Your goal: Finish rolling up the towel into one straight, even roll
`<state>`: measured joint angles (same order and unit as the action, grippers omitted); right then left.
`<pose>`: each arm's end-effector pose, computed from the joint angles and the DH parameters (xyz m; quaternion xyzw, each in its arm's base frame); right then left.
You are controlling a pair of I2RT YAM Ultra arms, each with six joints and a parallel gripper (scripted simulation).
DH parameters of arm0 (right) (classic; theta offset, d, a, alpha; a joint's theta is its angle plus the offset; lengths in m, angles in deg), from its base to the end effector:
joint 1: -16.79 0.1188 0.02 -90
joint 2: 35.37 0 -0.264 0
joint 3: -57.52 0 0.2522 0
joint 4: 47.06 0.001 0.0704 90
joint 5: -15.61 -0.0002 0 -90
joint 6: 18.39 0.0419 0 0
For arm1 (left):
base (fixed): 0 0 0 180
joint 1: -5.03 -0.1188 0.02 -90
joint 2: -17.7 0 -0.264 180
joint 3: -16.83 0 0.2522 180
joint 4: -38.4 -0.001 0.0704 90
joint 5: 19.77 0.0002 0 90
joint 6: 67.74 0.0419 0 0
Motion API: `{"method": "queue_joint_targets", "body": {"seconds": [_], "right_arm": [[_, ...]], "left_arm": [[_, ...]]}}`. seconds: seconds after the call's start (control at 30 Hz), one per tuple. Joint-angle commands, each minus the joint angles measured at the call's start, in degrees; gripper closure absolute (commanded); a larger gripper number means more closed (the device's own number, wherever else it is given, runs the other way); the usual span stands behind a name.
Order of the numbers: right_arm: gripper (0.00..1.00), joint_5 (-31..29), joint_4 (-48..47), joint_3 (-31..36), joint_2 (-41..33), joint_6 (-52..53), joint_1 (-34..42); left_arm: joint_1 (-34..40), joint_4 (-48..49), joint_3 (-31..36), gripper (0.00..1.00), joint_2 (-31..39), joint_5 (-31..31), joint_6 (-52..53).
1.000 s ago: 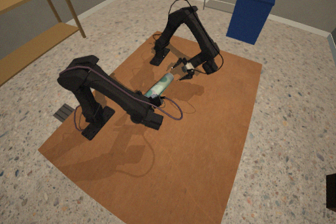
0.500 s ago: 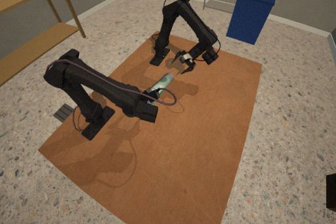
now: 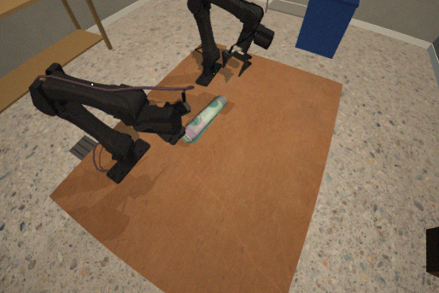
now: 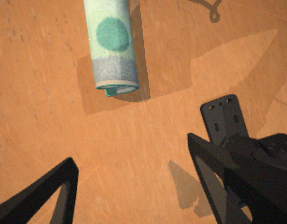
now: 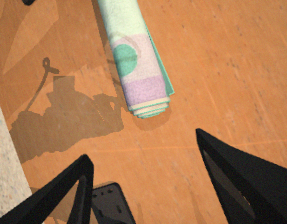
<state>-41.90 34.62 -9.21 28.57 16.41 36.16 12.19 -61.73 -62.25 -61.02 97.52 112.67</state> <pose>0.1583 0.0806 0.2644 -0.6004 0.7439 0.2363 0.1741 0.1982 -0.0433 0.2732 0.7151 0.6531 -0.2307 0.0943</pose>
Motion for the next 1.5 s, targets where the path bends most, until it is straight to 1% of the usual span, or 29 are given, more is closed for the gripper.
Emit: {"method": "queue_joint_targets", "body": {"seconds": [0.0, 0.03, 0.1, 0.27, 0.4, 0.53, 0.6, 0.67, 0.7, 0.8, 0.93, 1.47], "right_arm": [[0.15, -6.35, 3.28, -0.69, -6.15, -1.22, 1.59], [0.15, -7.76, 3.73, -0.93, -7.84, -1.39, 2.05], [0.15, -7.76, 3.73, -0.93, -7.84, -1.39, 2.05], [0.15, -15.07, 5.68, -2.17, -15.54, -1.96, 5.11], [0.15, -20.63, 6.80, -3.14, -20.50, -2.18, 8.16], [0.15, -25.94, 7.74, -4.11, -24.22, -2.11, 11.63], [0.15, -28.40, 8.10, -4.49, -25.64, -1.87, 13.47], [0.15, -28.40, 8.10, -4.49, -25.64, -1.87, 13.47], [0.15, -30.28, 8.35, -4.73, -26.25, -1.17, 15.14], [0.15, -33.10, 8.70, -5.00, -27.59, -0.48, 17.57], [0.15, -35.59, 9.03, -5.21, -28.21, 0.80, 20.10], [0.15, -36.42, 9.17, -5.26, -28.14, 1.43, 20.98]], "left_arm": [[-3.17, 0.88, 2.09, 0.15, 7.01, -2.25, 3.82], [-4.27, 0.75, 2.46, 0.15, 9.18, -2.58, 4.85], [-4.27, 0.75, 2.46, 0.15, 9.18, -2.58, 4.85], [-11.24, -0.38, 3.58, 0.15, 18.73, -3.04, 11.78], [-18.30, -1.72, 3.70, 0.15, 24.49, -2.04, 18.79], [-26.95, -3.63, 3.28, 0.15, 28.34, 0.36, 27.27], [-30.11, -3.63, 3.48, 0.15, 30.73, 0.77, 29.59], [-30.11, -3.63, 3.48, 0.15, 30.73, 0.77, 29.59], [-31.10, -3.63, 3.31, 0.15, 31.90, 0.32, 29.59], [-32.33, -3.63, 2.84, 0.15, 33.59, -0.59, 29.59], [-32.95, -3.63, 2.53, 0.15, 34.58, -1.22, 29.59], [-32.87, -3.63, 2.48, 0.15, 34.63, -1.34, 29.59]]}}
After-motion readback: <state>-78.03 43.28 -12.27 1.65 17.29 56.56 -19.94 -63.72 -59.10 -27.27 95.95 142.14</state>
